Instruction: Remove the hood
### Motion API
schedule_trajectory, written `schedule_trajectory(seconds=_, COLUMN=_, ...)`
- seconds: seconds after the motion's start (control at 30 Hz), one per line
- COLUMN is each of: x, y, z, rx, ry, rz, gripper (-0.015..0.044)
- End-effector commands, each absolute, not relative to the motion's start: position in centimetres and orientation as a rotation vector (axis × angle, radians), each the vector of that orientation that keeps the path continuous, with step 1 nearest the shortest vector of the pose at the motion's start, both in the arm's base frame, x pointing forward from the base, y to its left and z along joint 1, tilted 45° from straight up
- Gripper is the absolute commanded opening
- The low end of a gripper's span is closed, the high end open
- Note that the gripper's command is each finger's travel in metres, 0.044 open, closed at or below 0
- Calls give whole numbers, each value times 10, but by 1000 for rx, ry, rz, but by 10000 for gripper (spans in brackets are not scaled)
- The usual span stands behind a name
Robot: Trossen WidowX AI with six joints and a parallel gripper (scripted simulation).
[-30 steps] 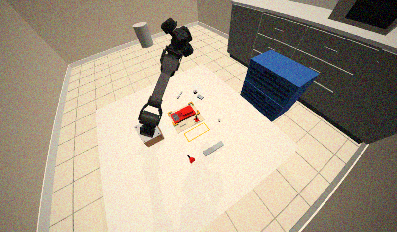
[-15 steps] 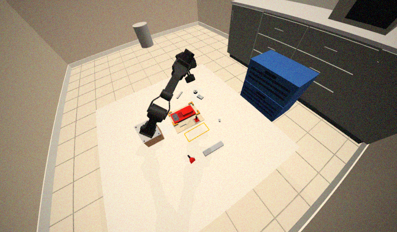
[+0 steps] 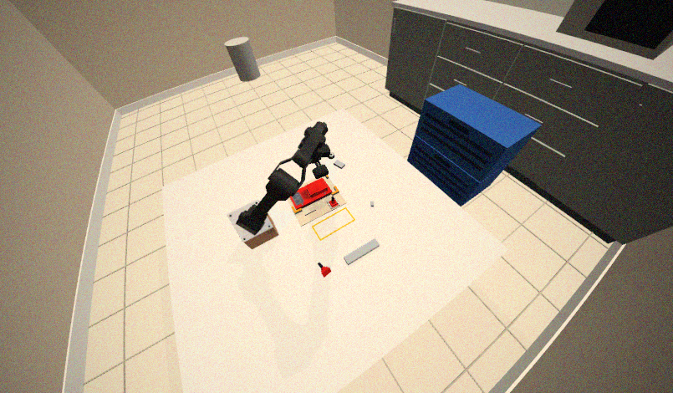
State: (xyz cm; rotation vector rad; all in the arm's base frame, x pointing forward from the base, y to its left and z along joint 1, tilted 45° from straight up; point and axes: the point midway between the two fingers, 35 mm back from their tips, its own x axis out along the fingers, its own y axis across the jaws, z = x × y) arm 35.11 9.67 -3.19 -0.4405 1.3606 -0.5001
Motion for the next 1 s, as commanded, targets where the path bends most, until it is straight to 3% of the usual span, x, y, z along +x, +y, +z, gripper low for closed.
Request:
schedule_trajectory(seconds=0.0, x=328, y=61, z=-42, rx=-589, ry=1442, rz=-600, gripper=440)
schedule_trajectory(seconds=0.97, x=328, y=50, z=-59, rx=-597, ry=1446, rz=-604, gripper=440)
